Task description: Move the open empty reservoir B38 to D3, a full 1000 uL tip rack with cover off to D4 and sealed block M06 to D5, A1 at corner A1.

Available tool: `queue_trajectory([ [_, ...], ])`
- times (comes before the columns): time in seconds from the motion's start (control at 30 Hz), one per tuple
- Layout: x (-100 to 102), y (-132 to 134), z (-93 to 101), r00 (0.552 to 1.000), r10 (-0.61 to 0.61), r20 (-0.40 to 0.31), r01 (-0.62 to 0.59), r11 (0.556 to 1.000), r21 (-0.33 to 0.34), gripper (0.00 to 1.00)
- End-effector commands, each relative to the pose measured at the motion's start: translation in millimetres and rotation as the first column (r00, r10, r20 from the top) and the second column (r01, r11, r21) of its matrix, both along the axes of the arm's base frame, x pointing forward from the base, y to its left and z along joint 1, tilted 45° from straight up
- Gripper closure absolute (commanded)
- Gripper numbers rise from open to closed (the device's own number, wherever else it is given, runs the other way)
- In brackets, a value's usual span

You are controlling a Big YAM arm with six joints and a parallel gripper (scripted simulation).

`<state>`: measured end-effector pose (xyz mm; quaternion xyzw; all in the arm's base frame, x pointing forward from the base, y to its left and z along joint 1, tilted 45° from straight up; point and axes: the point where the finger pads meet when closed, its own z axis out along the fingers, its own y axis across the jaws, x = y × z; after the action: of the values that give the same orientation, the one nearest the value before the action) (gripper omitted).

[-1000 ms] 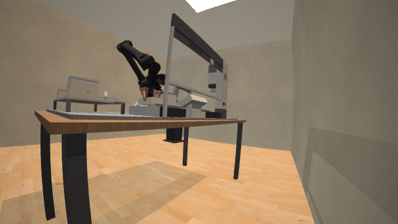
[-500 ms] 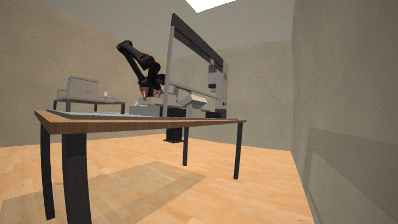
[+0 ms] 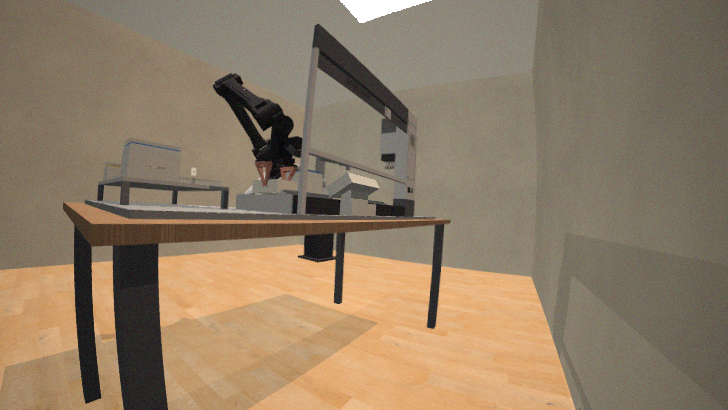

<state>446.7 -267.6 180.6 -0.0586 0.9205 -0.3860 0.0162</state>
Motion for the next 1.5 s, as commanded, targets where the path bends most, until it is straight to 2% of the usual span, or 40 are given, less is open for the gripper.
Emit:
queue_trajectory([
  [0.0,4.7,-2.1,2.8,1.0,0.01,0.013,-0.01,1.0,-0.005,1.0],
  [0.03,5.0,-1.5,8.4,1.0,0.012,0.025,-0.012,1.0,-0.009,1.0],
  [0.2,4.0,-1.8,0.6,1.0,0.013,0.011,-0.013,1.0,-0.004,1.0],
  [0.43,6.5,-2.7,1.4,1.0,0.016,0.016,-0.016,1.0,-0.006,1.0],
  [0.47,8.9,-1.3,10.9,0.999,0.012,0.033,-0.012,1.0,-0.01,1.0],
  [1.47,8.6,-1.1,10.7,0.999,0.012,0.033,-0.012,1.0,-0.01,1.0],
])
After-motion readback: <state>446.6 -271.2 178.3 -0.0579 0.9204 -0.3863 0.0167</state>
